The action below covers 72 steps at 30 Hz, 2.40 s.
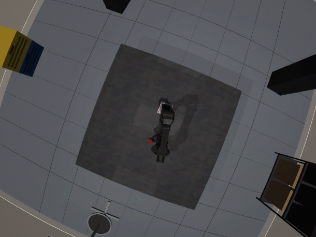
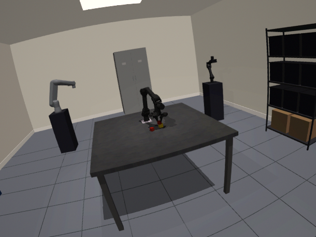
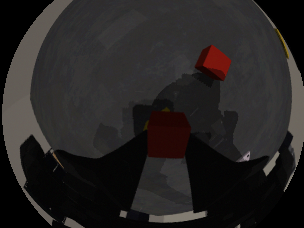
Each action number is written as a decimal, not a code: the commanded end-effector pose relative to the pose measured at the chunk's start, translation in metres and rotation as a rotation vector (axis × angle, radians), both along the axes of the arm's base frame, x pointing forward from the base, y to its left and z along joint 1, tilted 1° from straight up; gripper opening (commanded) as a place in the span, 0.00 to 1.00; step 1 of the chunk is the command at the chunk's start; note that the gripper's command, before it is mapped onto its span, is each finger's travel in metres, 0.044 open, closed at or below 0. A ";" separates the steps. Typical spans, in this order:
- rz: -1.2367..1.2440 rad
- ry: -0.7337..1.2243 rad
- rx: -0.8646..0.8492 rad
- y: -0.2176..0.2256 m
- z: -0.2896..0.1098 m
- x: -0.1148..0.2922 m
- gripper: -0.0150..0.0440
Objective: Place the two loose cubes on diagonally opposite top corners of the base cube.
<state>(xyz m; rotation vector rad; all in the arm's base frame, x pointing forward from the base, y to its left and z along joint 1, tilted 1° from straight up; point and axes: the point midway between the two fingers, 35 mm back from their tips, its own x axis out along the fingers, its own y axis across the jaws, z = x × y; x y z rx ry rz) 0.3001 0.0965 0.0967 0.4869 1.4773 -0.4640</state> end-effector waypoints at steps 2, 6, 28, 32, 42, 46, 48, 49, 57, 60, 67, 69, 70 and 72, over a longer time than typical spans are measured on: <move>0.004 -0.002 -0.003 0.000 -0.001 0.001 0.43; 0.004 -0.002 -0.003 0.000 -0.001 0.001 0.48; 0.000 0.000 0.000 0.000 0.027 -0.001 0.60; 0.000 0.000 0.000 0.000 0.030 -0.001 0.60; -0.272 -0.005 0.004 -0.061 0.055 0.022 0.70; -0.394 -0.007 0.005 -0.091 0.067 0.027 0.70; -0.400 -0.007 0.006 -0.092 0.068 0.028 0.70; -0.400 -0.007 0.006 -0.092 0.068 0.028 0.70; -0.400 -0.007 0.006 -0.093 0.017 0.031 0.70; -0.400 -0.007 0.005 -0.093 0.006 0.031 0.70; -0.400 -0.007 0.005 -0.093 -0.009 0.031 0.70; -0.400 -0.007 0.005 -0.093 -0.009 0.031 0.70; -0.400 -0.007 0.005 -0.093 -0.009 0.031 0.70; -0.400 -0.007 0.005 -0.093 -0.012 0.031 0.70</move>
